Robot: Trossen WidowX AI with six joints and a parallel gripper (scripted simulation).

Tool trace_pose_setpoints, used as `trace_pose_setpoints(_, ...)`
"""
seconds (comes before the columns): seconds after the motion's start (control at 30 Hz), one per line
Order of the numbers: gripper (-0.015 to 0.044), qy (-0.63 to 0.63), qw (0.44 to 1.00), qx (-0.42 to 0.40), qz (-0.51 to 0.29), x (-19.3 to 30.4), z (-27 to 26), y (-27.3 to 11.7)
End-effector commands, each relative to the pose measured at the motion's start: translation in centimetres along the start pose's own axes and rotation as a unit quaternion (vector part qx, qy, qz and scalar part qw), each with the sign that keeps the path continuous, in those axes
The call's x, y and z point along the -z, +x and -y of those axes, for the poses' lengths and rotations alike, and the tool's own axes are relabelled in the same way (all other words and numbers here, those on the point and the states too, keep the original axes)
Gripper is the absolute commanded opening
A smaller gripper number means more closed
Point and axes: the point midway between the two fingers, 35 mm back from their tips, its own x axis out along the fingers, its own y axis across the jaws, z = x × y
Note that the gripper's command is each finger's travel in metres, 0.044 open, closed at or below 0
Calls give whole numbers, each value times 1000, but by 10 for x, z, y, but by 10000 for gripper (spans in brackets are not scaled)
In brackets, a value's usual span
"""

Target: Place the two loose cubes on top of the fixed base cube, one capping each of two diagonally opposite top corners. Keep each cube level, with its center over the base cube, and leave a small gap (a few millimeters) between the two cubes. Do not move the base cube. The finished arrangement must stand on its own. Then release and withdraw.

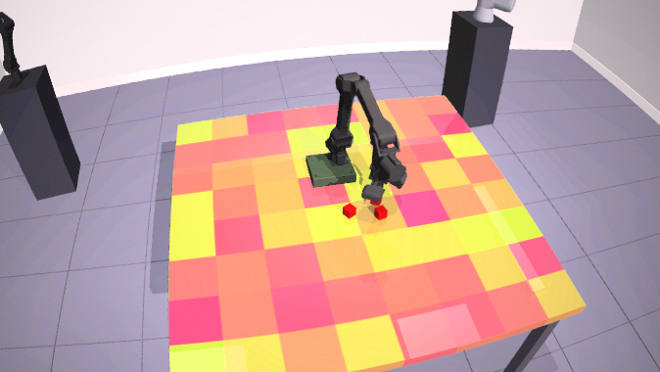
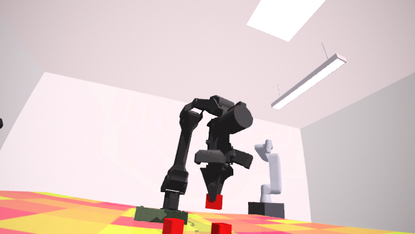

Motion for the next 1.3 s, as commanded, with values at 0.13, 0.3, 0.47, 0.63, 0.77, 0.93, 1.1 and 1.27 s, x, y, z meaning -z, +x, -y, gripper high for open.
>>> trace_pose_setpoints(0.13,105,2,1000,-2,2,-2,-2,1)
trace_pose_setpoints(0.3,105,3,1000,-2,2,-2,-1,6)
trace_pose_setpoints(0.47,105,3,1000,-2,2,-2,-1,17)
trace_pose_setpoints(0.63,105,4,1000,-2,2,-2,-2,27)
trace_pose_setpoints(0.77,105,4,1000,-2,2,-2,-2,28)
trace_pose_setpoints(0.93,105,4,1000,-2,2,-2,-2,28)
trace_pose_setpoints(1.1,105,3,1000,-2,2,-2,-2,29)
trace_pose_setpoints(1.27,105,3,1000,-2,2,-2,-2,29)
